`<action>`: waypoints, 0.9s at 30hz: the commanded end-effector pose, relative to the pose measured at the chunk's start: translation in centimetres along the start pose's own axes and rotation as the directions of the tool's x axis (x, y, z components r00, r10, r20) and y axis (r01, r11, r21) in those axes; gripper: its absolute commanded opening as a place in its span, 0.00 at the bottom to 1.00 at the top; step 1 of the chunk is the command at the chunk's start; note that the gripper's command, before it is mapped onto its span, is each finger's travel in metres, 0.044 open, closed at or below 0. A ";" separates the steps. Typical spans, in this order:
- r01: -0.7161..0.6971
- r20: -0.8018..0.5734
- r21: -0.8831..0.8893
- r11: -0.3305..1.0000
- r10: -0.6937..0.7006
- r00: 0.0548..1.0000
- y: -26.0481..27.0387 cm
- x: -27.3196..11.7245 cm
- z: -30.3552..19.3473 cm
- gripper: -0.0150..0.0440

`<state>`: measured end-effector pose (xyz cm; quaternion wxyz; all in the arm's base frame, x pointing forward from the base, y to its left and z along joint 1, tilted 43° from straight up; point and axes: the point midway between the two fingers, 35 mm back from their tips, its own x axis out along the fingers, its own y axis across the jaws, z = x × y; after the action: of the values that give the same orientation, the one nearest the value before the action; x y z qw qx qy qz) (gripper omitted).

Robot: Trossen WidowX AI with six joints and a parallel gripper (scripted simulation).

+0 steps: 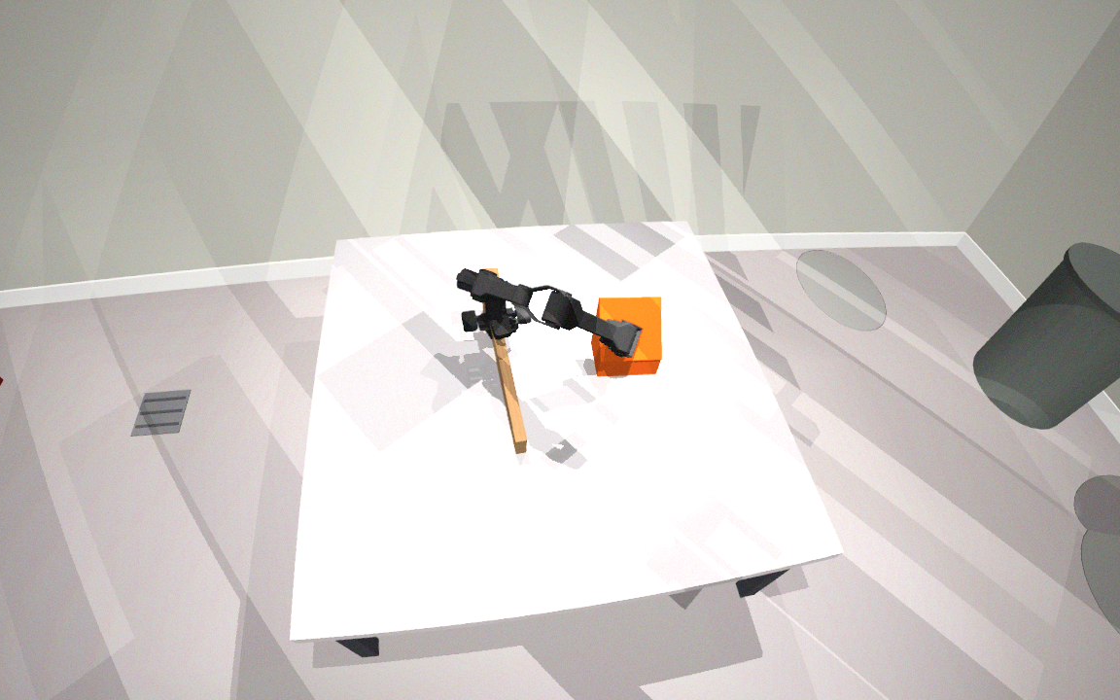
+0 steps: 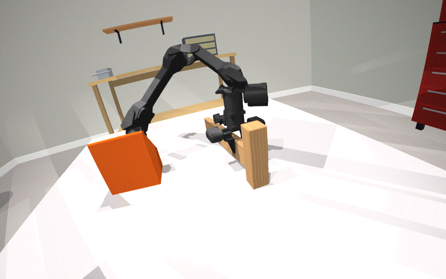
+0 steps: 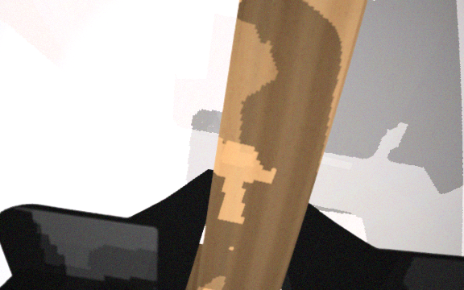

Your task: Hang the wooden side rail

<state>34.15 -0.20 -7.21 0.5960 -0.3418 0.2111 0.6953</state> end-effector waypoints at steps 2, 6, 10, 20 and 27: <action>0.011 -0.012 0.000 1.000 -0.011 1.000 0.0 -0.5 -0.6 0.25; 0.011 -0.012 -0.001 1.000 -0.011 1.000 -0.1 -0.5 -0.6 0.25; 0.011 -0.012 -0.001 1.000 -0.011 1.000 -0.1 -0.5 -0.7 0.25; 0.011 -0.012 -0.001 1.000 -0.011 1.000 0.0 -0.6 -0.8 0.25; 0.011 -0.012 0.000 1.000 -0.011 1.000 0.1 -0.5 -0.8 0.25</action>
<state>34.26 -0.48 -7.31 0.5961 -0.3434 0.2107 0.6945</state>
